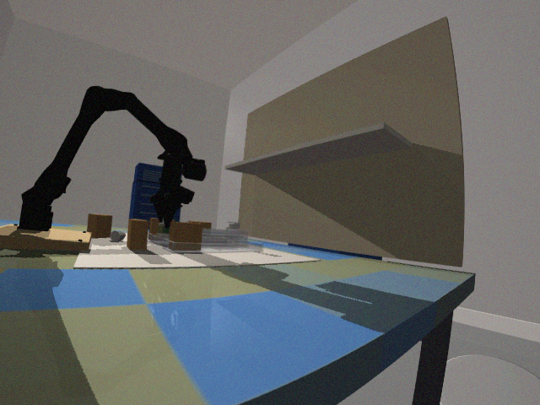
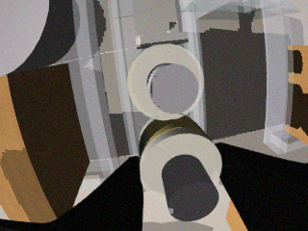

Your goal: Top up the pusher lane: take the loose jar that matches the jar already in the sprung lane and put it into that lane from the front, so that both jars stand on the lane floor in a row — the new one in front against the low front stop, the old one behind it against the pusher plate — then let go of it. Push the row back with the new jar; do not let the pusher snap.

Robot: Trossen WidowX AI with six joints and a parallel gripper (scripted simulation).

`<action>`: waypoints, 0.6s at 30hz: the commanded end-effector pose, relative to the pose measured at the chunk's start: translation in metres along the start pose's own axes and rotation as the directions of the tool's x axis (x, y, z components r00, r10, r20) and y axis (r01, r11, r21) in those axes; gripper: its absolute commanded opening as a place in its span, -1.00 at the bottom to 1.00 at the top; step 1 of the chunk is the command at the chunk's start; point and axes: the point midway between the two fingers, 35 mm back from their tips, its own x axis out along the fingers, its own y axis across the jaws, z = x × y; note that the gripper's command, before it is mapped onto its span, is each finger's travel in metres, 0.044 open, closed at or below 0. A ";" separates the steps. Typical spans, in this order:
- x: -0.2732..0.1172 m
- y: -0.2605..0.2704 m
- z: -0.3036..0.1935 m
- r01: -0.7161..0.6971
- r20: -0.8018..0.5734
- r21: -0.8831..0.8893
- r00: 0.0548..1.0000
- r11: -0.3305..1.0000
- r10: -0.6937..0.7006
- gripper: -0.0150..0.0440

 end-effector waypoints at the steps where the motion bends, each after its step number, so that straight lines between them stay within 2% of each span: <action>1: 0.000 0.001 0.005 -0.002 0.021 0.005 1.000 1.000 0.001 -0.49; 18: 0.006 0.001 0.005 -0.002 0.021 0.005 1.000 1.000 0.001 -0.49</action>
